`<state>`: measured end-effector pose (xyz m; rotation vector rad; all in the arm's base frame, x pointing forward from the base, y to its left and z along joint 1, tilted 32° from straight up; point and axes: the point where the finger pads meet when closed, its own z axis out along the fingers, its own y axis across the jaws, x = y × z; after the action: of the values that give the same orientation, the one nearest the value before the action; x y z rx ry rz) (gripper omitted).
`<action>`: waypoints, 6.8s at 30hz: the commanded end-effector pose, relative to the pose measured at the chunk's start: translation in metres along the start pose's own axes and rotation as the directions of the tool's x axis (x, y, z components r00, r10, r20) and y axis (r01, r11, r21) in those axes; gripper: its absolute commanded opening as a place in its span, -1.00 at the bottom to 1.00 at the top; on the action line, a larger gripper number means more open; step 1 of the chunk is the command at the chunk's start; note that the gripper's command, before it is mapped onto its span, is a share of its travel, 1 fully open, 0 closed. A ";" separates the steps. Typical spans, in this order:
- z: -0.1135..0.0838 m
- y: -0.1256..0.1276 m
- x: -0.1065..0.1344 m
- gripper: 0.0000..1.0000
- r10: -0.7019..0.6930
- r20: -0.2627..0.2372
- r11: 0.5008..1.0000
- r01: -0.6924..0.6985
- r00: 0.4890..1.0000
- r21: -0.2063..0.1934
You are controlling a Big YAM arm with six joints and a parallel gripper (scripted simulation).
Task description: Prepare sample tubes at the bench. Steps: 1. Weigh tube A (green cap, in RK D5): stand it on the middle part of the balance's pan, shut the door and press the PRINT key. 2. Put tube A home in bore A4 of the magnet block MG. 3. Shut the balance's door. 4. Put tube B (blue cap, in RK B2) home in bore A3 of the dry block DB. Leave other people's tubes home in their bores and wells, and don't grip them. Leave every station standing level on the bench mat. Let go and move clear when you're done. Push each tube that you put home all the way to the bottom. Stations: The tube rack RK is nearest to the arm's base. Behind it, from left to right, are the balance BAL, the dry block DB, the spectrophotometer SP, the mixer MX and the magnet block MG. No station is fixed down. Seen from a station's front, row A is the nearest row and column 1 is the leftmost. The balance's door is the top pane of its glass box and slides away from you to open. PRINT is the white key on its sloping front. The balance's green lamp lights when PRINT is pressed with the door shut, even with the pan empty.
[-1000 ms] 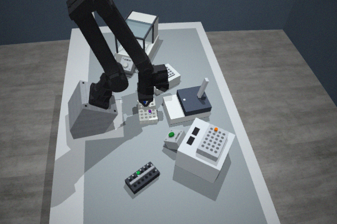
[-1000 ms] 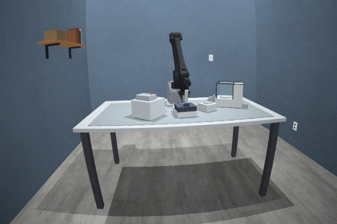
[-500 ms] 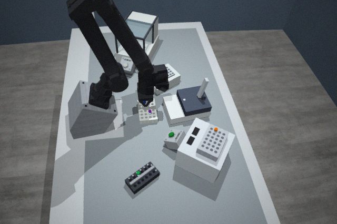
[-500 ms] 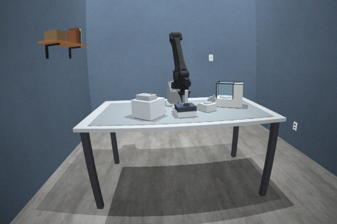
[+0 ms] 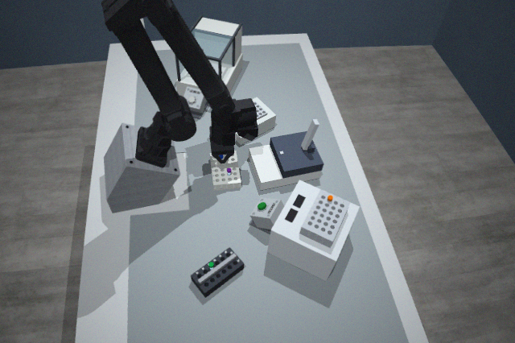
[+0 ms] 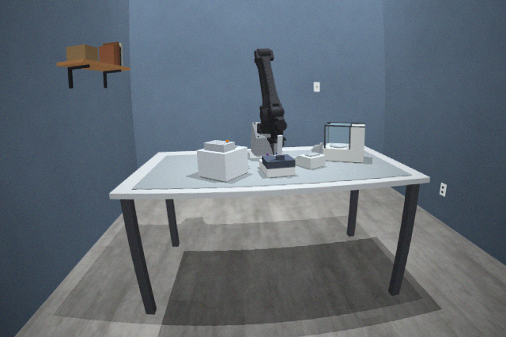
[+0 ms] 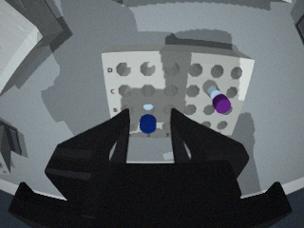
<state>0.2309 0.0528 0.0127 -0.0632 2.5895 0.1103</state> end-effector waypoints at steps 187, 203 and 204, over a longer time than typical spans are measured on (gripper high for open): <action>-0.073 0.006 -0.021 -0.82 0.004 0.044 1.000 -0.003 0.999 -0.014; -0.065 0.002 -0.011 -0.82 0.001 0.022 1.000 -0.001 1.000 -0.006; -0.065 0.002 -0.011 -0.82 0.001 0.022 1.000 -0.001 1.000 -0.006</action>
<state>0.2012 0.0476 0.0613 -0.0665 2.5870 0.1136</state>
